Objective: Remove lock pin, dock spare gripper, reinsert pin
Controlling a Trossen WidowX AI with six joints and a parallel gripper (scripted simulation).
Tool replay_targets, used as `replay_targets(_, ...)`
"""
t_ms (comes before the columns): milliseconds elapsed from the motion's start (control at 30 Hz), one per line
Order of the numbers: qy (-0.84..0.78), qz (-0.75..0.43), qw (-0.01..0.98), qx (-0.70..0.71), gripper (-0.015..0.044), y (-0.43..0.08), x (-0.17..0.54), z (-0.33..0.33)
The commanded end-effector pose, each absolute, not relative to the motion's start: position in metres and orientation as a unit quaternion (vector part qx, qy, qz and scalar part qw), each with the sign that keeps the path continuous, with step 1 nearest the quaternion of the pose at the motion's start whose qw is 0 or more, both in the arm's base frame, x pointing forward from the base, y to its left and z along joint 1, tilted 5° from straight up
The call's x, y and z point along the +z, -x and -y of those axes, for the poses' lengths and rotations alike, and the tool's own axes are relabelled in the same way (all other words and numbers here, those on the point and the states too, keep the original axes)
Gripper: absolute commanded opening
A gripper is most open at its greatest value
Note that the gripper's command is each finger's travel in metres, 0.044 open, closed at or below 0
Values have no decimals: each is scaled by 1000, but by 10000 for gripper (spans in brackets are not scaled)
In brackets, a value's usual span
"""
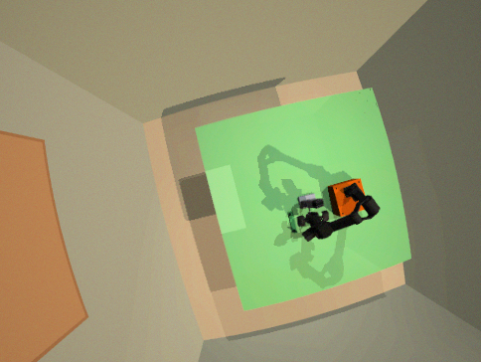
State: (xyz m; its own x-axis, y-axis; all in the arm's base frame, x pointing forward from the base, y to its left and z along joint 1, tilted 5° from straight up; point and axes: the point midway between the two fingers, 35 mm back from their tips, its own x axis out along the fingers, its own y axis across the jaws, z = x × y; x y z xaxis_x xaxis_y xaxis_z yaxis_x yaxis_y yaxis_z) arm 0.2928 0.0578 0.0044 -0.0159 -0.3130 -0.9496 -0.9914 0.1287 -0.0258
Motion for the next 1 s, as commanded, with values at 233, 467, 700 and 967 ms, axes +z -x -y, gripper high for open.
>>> replay_targets(233,541,-602,447,381,0,-293,6,-50)
replay_targets(467,540,-603,446,382,0,-292,6,-45)
replay_targets(700,539,-604,445,384,0,-292,7,-39)
replay_targets(967,538,-604,444,384,0,-291,7,-36)
